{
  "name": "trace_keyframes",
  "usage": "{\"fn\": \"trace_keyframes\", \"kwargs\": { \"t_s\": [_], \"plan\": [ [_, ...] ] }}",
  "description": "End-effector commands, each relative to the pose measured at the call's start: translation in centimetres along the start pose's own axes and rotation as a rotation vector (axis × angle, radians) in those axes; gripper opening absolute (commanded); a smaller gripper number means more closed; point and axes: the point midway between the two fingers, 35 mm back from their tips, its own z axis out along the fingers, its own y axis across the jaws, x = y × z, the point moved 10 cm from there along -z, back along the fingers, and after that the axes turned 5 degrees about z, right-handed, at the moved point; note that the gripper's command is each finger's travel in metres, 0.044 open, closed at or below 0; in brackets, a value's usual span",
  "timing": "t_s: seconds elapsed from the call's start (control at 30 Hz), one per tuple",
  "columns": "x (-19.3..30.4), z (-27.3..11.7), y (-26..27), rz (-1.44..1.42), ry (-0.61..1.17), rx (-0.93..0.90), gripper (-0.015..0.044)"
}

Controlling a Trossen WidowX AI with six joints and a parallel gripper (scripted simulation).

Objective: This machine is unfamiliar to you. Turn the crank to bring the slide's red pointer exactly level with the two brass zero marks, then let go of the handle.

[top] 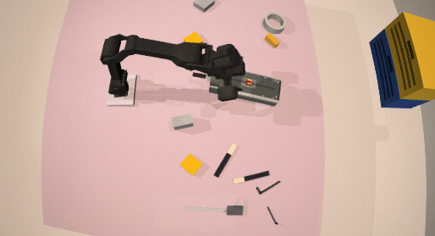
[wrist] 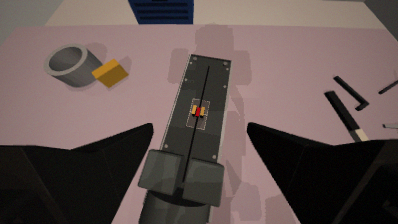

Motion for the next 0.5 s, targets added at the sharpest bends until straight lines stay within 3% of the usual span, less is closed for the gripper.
{"fn": "trace_keyframes", "kwargs": {
  "t_s": [0.0,0.27,0.47],
  "plan": [
    [0.2,0.2,0.0,-0.003,0.006,-0.003,0.044],
    [0.1,0.1,0.0,-0.003,0.006,-0.003,0.044],
    [-2.0,-2.3,0.3,-0.001,0.004,-0.001,0.044]
  ]
}}
